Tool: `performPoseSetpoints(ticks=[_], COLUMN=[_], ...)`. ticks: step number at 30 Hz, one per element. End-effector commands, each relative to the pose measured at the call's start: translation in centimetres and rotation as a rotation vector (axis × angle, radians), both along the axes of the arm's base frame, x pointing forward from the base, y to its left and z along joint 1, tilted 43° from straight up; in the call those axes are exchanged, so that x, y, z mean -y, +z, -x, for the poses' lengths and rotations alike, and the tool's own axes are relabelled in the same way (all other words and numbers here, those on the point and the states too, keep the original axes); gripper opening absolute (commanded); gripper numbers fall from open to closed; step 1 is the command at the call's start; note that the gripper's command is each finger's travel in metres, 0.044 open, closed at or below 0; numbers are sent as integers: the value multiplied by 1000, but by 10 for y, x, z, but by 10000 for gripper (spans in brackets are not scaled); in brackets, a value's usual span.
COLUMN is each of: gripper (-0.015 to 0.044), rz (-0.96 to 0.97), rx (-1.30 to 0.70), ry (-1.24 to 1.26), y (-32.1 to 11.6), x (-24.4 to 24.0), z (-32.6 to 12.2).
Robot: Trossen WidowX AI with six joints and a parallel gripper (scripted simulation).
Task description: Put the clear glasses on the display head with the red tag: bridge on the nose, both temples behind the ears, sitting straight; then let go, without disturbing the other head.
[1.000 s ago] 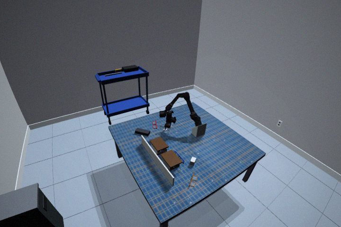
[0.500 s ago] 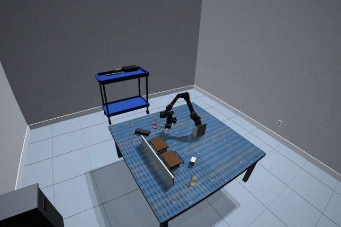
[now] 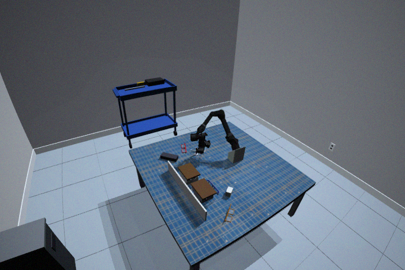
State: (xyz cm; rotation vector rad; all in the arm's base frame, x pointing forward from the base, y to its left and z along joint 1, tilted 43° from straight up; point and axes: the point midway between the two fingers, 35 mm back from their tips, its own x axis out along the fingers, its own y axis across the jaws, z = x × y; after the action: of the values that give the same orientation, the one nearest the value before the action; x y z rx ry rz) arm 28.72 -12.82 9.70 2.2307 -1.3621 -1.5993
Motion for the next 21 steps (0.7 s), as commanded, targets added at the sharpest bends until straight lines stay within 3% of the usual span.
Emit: performPoseSetpoints(ticks=[1, 21], gripper=[0, 0], rz=[1, 0], rx=[-8, -9], ry=[-2, -2], y=[-5, -17], x=[-3, -14], z=[2, 8])
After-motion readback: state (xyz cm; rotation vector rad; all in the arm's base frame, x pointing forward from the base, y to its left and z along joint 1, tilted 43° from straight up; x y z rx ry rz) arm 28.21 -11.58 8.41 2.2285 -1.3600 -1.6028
